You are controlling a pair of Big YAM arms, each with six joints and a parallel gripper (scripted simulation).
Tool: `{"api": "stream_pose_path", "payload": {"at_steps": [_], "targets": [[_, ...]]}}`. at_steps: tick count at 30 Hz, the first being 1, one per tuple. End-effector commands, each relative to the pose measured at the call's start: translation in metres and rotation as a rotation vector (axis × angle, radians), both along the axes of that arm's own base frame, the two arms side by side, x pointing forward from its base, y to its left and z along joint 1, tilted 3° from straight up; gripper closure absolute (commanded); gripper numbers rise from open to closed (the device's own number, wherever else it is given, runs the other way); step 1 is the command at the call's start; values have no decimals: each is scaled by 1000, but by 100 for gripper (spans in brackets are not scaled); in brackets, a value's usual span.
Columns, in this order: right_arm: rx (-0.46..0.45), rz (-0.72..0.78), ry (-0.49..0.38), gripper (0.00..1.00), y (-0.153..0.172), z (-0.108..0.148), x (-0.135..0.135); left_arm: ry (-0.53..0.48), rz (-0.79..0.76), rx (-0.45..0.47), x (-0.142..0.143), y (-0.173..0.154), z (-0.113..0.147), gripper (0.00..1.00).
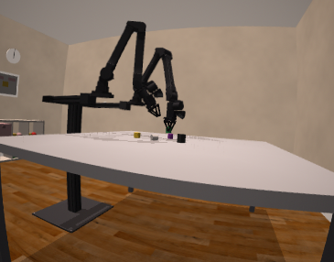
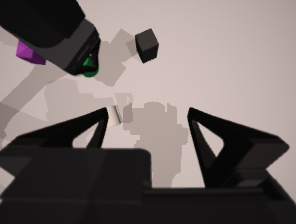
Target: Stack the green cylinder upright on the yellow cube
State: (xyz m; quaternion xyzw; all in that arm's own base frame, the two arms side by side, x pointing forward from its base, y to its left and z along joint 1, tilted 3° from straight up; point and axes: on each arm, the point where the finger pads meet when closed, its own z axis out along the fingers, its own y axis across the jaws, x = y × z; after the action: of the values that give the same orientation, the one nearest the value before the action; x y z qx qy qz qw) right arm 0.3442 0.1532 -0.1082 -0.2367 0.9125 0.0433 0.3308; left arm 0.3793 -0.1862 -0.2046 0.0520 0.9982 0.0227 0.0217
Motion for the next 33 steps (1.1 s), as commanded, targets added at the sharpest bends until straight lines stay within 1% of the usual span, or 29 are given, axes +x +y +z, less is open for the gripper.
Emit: {"api": "stream_pose_path", "payload": {"at_steps": [1,3,5,9,14,16,17,18,19,20,22,23,25,27,33], "targets": [[14,-110,-49,0,-47,35,40,3,2,0,-1,-5,0,65],[25,-176,-66,0,-71,48,55,-2,0,-2,2,-3,0,65],[25,-176,-66,0,-71,48,55,-2,0,-2,2,-3,0,65],[56,-322,-101,0,-123,75,88,-2,0,-2,2,-3,0,65],[79,-444,-135,0,-168,99,117,-2,0,-2,2,-3,0,65],[79,-469,-144,0,-179,104,123,-2,0,-2,2,-3,0,65],[77,-478,-132,0,-182,99,123,-2,0,-2,2,-3,0,65],[77,-484,-133,0,-185,100,125,-2,0,-2,2,-3,0,65],[77,-490,-147,0,-188,105,133,-4,5,-3,-1,-7,0,65],[77,-479,-147,0,-183,105,133,-4,12,-4,-7,-6,-1,65],[77,-479,-147,0,-183,105,133,-4,12,-4,-7,-6,-1,65],[68,-470,-149,0,-183,106,133,-23,22,-15,-7,-9,9,65],[67,-469,-149,0,-184,106,133,-24,40,-17,-21,-11,13,65],[67,-469,-149,0,-184,106,133,-25,60,-19,-42,-13,20,65],[67,-469,-149,0,-184,106,133,-21,80,-19,-144,-19,48,65]]}}
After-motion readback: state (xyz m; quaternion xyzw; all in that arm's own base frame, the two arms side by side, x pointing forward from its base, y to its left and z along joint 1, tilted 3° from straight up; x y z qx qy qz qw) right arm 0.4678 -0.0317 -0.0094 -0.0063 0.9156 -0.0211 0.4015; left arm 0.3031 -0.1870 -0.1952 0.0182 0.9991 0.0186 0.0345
